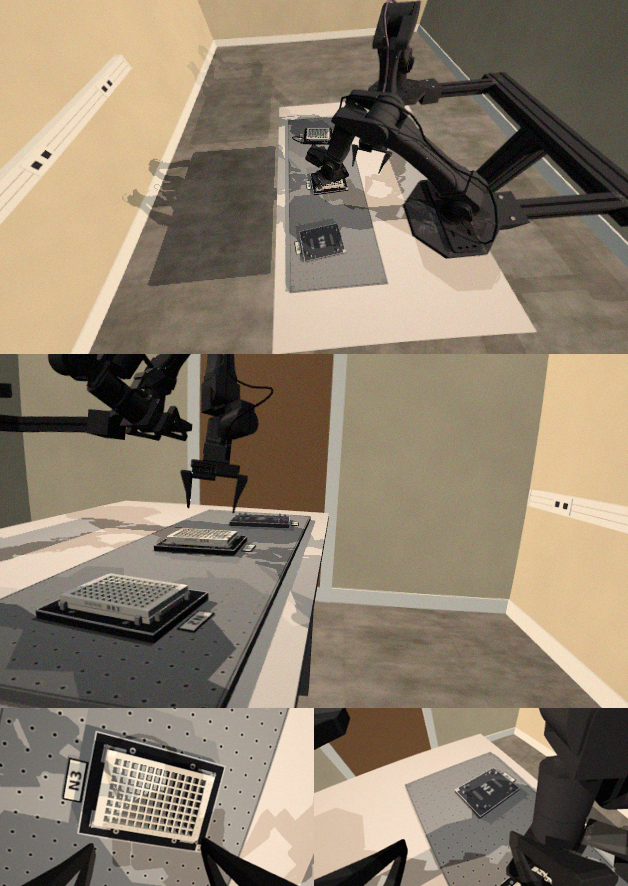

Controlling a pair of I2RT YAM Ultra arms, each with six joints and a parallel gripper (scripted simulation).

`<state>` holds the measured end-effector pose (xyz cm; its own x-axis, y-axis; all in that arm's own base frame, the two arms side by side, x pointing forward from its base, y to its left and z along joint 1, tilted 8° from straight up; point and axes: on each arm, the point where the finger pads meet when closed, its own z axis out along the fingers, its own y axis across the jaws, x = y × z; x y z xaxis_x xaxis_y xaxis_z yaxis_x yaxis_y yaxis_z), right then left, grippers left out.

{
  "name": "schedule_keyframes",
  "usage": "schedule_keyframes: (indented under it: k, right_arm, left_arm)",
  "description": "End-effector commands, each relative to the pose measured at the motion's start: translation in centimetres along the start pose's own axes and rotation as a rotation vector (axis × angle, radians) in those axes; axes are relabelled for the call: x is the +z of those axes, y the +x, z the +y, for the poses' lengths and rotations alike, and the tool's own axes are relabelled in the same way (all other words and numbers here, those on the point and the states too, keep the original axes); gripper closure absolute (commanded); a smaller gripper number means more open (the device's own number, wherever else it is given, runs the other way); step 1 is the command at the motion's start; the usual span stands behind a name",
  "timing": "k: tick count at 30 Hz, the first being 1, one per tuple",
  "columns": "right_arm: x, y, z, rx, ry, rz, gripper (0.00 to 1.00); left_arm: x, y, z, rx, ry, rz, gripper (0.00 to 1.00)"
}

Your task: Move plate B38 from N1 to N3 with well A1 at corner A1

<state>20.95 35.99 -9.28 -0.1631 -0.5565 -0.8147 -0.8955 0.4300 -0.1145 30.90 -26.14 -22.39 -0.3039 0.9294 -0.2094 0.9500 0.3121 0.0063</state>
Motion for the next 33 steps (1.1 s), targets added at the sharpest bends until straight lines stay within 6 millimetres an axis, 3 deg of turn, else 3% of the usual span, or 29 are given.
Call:
schedule_keyframes:
  k: [1,9,33]
  right_arm:
    - [-0.4,-1.0,0.1,-0.008,-0.008,-0.022,0.00]
    - [-0.4,-1.0,0.1,-0.008,-0.008,-0.022,0.00]
    - [-0.4,-1.0,0.1,-0.008,-0.008,-0.022,0.00]
  left_arm:
    - [-1.4,-1.8,1.0,0.218,-0.015,-0.133,0.00]
    - [-2.1,-0.6,1.0,0.386,-0.027,-0.164,0.00]
    - [-1.8,-0.2,0.8,0.367,-0.018,-0.144,0.00]
